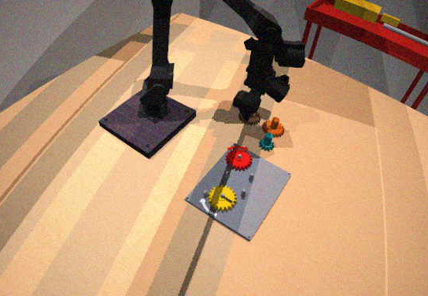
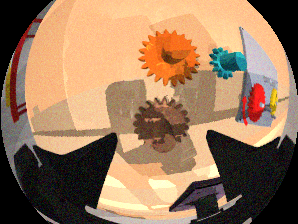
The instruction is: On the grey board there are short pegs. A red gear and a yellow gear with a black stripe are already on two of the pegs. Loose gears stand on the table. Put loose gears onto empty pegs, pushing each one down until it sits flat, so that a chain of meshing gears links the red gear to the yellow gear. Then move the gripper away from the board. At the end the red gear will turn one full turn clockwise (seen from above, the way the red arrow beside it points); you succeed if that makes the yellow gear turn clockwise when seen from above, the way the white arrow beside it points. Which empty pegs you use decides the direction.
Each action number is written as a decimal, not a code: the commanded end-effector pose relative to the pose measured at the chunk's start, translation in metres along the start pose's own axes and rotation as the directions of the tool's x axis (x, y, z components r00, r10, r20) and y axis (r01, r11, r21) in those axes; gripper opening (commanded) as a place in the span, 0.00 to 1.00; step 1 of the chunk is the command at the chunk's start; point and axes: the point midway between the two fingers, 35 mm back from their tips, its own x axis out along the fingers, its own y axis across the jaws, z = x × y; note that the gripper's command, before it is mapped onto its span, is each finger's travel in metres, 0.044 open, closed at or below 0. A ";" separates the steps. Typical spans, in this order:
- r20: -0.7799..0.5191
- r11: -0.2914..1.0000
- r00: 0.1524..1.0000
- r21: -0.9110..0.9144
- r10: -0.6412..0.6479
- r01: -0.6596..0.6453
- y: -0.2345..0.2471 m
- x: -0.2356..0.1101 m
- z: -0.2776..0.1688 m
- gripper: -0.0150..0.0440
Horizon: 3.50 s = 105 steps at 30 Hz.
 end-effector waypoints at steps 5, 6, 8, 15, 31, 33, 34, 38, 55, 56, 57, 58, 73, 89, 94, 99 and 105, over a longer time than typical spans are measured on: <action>-0.007 1.000 1.000 0.003 -0.001 0.001 0.000 0.003 -0.001 0.91; -0.007 1.000 1.000 0.003 -0.001 0.001 0.000 0.003 -0.001 0.87; -0.007 1.000 1.000 0.003 -0.001 0.001 0.000 0.003 -0.001 0.78; -0.007 1.000 1.000 0.003 -0.001 0.001 0.000 0.003 -0.001 0.47; -0.008 1.000 1.000 0.003 -0.001 0.001 0.000 0.002 -0.001 0.25; -0.008 1.000 1.000 0.002 0.000 0.000 0.001 -0.001 0.000 0.25; -0.009 1.000 1.000 0.001 0.001 -0.001 0.001 -0.003 0.000 0.25; -0.010 1.000 1.000 0.000 0.001 -0.001 0.002 -0.011 0.001 0.25; -0.005 1.000 1.000 0.000 0.002 -0.002 0.007 -0.049 0.005 0.25; -0.005 1.000 1.000 0.000 0.002 -0.002 0.007 -0.051 0.006 0.25; -0.005 1.000 1.000 0.000 0.002 -0.002 0.007 -0.053 0.006 0.25; -0.005 1.000 1.000 0.000 0.002 -0.002 0.007 -0.055 0.006 0.25; -0.006 1.000 1.000 0.001 0.001 -0.001 0.008 -0.089 0.004 0.25; -0.007 1.000 1.000 0.003 0.000 0.000 0.007 -0.125 -0.003 0.25; -0.007 1.000 1.000 0.003 0.000 0.000 0.006 -0.136 -0.006 0.25; -0.008 1.000 1.000 0.003 -0.001 0.001 0.005 -0.141 -0.007 0.25; -0.007 1.000 1.000 0.003 -0.001 0.001 -0.004 -0.137 -0.001 0.25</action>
